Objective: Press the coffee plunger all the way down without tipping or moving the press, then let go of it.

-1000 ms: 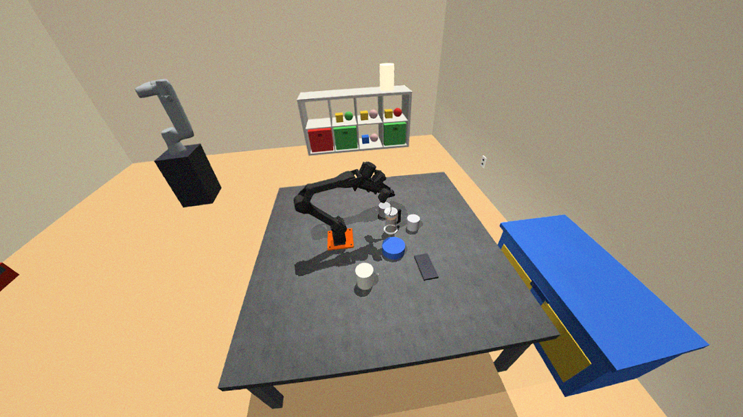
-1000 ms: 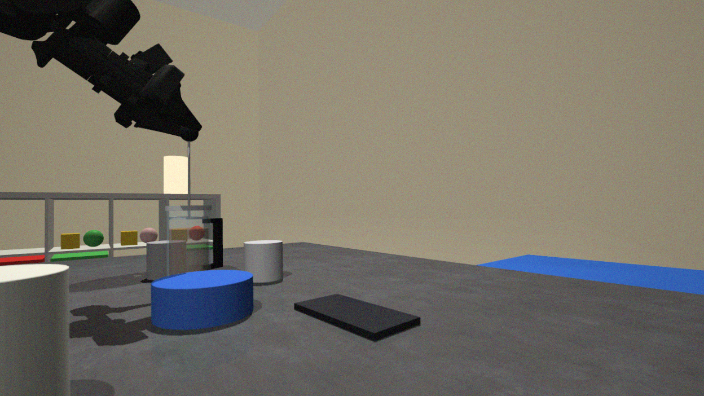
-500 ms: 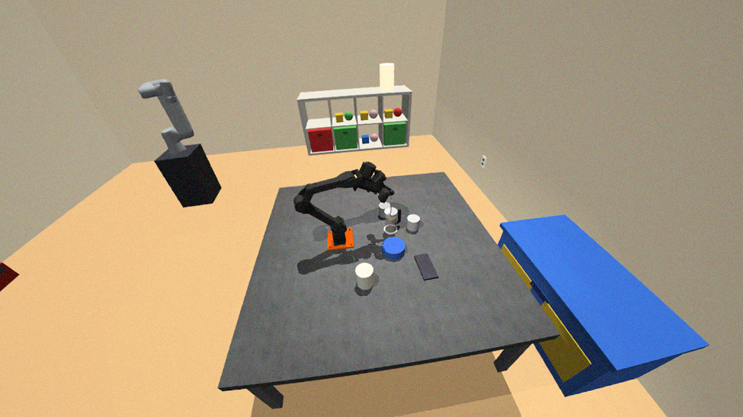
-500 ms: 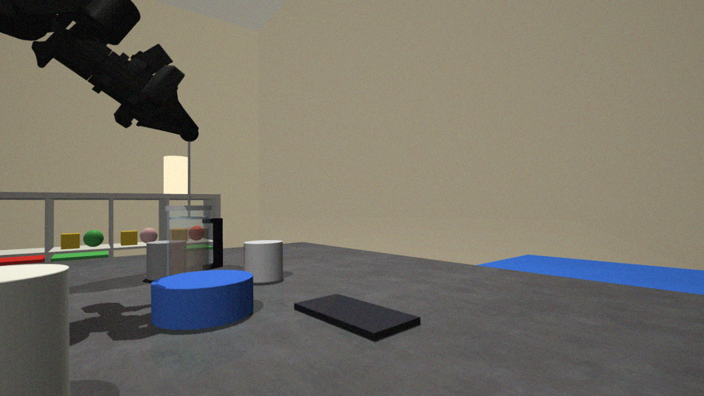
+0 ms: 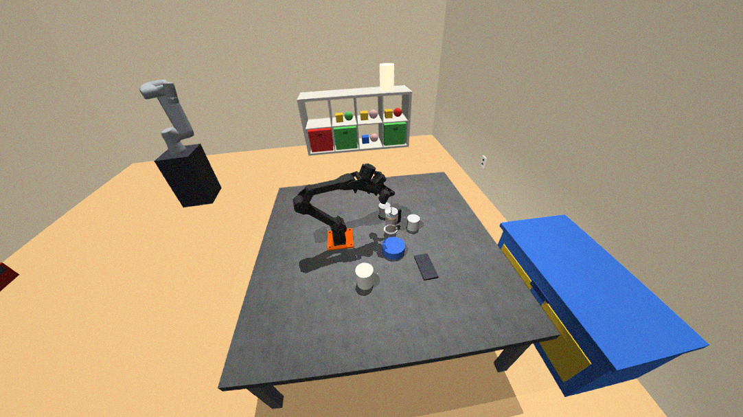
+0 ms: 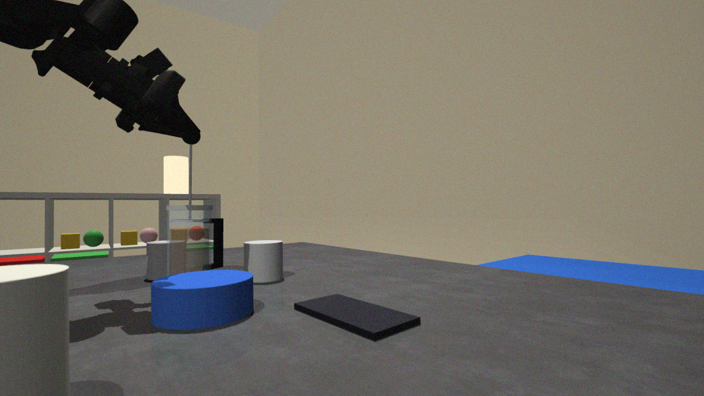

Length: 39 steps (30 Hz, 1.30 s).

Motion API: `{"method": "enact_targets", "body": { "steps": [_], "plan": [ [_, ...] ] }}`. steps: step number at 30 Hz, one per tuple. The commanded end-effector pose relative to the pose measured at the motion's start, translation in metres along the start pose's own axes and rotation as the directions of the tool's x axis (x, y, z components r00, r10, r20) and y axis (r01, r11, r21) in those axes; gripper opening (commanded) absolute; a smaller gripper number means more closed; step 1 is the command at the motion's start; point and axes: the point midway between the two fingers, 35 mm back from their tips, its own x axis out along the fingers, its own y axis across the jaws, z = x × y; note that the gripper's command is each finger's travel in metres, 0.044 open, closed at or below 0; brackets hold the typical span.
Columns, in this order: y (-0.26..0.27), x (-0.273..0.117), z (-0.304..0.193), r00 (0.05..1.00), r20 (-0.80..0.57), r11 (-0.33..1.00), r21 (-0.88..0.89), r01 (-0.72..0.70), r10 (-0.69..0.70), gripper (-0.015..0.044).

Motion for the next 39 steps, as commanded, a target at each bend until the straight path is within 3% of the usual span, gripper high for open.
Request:
{"method": "enact_targets", "body": {
  "steps": [1, 39],
  "plan": [
    [0.000, 0.008, -0.014, 1.000, -0.027, 1.000, -0.003, -0.002, 0.002, 0.0125],
    [0.000, 0.043, -0.065, 1.000, -0.026, 1.000, -0.003, -0.002, 0.002, 0.0125]
  ]
}}
